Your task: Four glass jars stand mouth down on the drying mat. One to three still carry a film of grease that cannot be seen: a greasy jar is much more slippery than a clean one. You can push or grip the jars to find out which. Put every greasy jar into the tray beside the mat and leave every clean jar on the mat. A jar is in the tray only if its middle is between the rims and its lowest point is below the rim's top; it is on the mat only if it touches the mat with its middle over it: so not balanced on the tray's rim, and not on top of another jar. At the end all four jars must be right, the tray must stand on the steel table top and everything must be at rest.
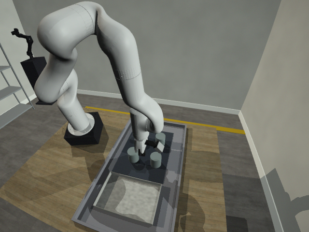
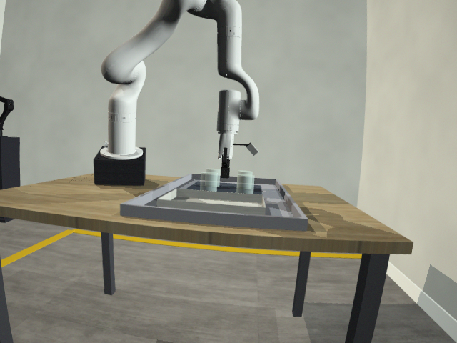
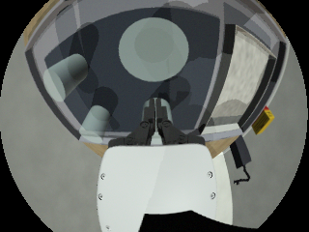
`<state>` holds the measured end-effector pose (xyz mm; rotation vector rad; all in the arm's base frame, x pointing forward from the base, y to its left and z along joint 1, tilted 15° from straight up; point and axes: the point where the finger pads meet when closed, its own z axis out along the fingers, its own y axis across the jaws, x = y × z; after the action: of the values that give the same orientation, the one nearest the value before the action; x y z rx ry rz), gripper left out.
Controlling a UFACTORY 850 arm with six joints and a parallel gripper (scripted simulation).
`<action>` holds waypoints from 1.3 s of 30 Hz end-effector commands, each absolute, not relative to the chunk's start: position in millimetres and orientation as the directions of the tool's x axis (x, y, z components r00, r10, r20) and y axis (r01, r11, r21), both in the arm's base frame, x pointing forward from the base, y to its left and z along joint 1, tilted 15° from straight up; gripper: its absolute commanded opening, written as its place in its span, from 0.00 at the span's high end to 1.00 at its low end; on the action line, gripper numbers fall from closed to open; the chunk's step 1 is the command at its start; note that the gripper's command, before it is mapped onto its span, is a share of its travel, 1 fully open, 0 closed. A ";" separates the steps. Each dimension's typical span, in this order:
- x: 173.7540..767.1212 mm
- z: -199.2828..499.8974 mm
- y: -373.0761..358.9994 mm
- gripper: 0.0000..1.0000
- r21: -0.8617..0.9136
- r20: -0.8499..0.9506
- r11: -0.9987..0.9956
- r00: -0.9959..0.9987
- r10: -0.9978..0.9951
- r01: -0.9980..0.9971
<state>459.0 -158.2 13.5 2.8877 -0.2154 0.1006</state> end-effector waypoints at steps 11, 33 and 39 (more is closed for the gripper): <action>459.8 14.0 -158.3 1.00 0.236 0.088 -0.959 0.987 -0.137 -0.155; 458.3 82.2 -116.1 1.00 0.236 0.088 -0.959 0.987 -0.137 -0.155; 463.2 70.6 -69.6 1.00 0.236 0.088 -0.959 0.987 -0.137 -0.155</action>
<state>458.0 -105.6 77.5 2.8817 -0.2131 0.1243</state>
